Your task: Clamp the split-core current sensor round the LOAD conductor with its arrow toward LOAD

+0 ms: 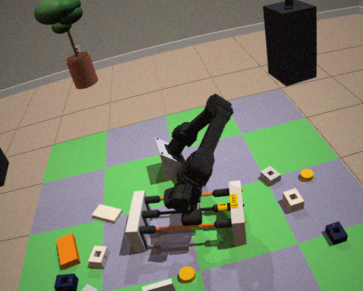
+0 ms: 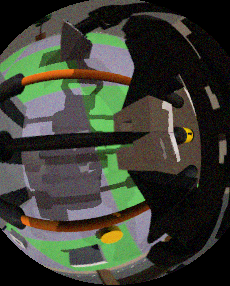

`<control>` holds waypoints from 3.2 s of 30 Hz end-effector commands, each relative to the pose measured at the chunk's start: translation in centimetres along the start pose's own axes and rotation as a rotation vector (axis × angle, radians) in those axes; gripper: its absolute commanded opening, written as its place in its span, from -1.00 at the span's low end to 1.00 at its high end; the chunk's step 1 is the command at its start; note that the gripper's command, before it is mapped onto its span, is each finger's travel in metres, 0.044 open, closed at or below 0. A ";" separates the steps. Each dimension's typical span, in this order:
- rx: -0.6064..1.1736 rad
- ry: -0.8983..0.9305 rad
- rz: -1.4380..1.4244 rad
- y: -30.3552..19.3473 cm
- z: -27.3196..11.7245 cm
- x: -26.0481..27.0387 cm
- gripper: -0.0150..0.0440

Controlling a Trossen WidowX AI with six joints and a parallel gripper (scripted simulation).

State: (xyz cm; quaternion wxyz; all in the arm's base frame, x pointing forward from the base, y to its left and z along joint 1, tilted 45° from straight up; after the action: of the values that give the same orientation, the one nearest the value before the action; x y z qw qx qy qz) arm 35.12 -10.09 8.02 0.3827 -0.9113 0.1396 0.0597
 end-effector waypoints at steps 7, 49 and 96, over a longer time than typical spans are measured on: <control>0.000 0.000 -0.002 0.0 0.0 0.0 0.42; -0.002 0.051 0.002 0.1 -0.4 -0.6 0.58; -0.001 0.055 0.007 0.1 -0.6 -0.6 -0.49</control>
State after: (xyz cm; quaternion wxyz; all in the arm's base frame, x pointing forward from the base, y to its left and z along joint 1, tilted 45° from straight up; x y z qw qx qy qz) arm 34.47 -10.45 8.49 0.3782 -0.9122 0.1533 0.0361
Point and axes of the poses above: the point midway between the two fingers, 35 mm back from their tips, its own z axis out along the fingers, its own x axis across the jaws, y = z × x, the point moved 10 cm from there along -z, back along the fingers, and after that the axes turned 1 degree about -z, right-handed, at the moved point
